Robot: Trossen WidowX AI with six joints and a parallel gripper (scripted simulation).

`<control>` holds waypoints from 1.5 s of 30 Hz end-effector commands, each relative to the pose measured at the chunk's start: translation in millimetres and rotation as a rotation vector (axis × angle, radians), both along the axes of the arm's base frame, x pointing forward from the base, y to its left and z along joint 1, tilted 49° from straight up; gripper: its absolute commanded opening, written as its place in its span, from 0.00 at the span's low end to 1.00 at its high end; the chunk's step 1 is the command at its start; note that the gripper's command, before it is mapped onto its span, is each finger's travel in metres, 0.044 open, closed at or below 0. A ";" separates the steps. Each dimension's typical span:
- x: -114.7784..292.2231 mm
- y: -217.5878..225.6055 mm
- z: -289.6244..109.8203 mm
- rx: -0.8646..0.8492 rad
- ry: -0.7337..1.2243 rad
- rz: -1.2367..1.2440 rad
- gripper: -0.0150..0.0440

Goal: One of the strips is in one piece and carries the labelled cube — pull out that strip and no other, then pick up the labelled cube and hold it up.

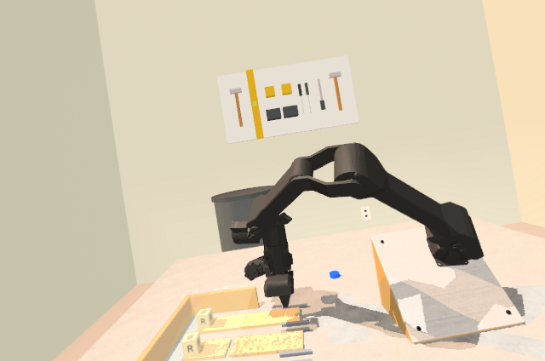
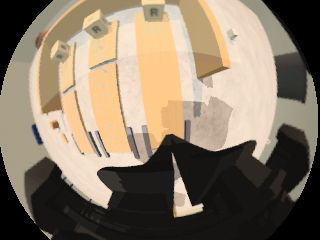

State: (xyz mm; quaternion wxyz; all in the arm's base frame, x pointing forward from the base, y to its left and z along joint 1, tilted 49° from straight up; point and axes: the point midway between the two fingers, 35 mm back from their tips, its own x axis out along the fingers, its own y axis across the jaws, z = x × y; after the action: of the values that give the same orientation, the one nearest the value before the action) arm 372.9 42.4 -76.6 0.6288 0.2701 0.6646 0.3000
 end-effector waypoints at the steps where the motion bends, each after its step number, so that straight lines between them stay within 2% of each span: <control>1: -0.9 5.1 -3.3 0.006 0.004 -0.005 0.25; 45: -3.2 17.2 -13.3 0.008 0.005 -0.005 0.25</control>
State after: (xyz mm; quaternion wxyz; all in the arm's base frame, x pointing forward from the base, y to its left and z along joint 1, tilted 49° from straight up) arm 369.1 57.7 -89.7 0.6270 0.2729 0.6652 0.2999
